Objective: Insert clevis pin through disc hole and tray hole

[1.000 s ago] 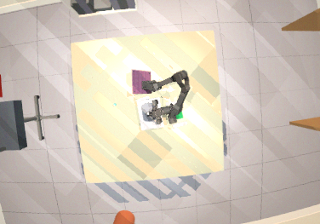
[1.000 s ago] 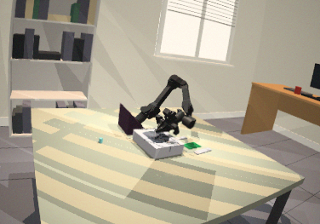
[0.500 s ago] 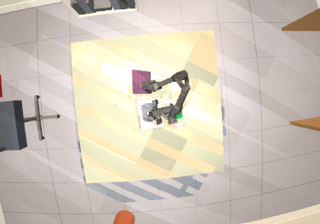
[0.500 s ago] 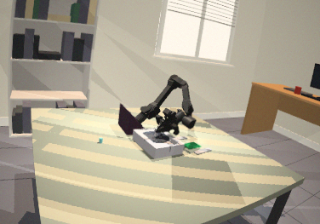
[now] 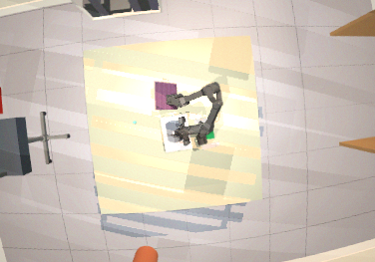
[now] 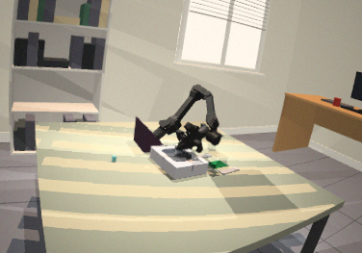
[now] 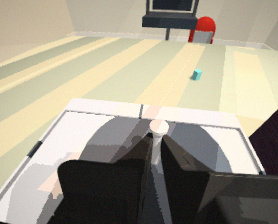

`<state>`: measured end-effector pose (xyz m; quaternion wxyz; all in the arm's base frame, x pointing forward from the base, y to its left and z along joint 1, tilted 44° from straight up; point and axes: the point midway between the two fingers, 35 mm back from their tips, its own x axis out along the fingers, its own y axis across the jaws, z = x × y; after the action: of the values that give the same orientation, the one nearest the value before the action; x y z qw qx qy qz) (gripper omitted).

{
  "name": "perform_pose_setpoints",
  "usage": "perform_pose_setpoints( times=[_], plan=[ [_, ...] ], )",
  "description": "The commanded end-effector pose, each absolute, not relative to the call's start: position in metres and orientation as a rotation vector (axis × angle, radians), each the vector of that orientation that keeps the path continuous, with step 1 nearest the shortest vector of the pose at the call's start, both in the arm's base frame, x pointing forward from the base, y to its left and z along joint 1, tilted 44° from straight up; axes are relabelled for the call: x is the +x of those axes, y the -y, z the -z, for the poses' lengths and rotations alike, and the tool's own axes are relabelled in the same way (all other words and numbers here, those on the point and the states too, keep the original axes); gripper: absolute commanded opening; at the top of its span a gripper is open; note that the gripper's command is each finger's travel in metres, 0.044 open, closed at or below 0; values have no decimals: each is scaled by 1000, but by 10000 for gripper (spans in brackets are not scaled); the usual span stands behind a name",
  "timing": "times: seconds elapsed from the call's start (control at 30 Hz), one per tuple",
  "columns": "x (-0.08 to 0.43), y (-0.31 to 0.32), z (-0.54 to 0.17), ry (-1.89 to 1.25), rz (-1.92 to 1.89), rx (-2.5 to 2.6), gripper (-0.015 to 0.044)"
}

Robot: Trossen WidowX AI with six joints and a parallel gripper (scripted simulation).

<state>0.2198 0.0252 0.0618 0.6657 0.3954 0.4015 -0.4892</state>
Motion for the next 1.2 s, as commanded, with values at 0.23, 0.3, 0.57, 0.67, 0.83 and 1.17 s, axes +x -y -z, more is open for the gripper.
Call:
perform_pose_setpoints(
  times=[0.23,0.3,0.57,0.67,0.83,1.17],
  plan=[
    [222,-26,-63,-906,1096,898,0],
    [222,-26,-63,-906,1096,898,0],
    [223,-27,-63,-906,1096,898,0],
    [223,-27,-63,-906,1096,898,0],
    [219,-27,-62,-906,1097,898,0],
    [221,-28,-63,-893,1103,887,0]
  ],
)
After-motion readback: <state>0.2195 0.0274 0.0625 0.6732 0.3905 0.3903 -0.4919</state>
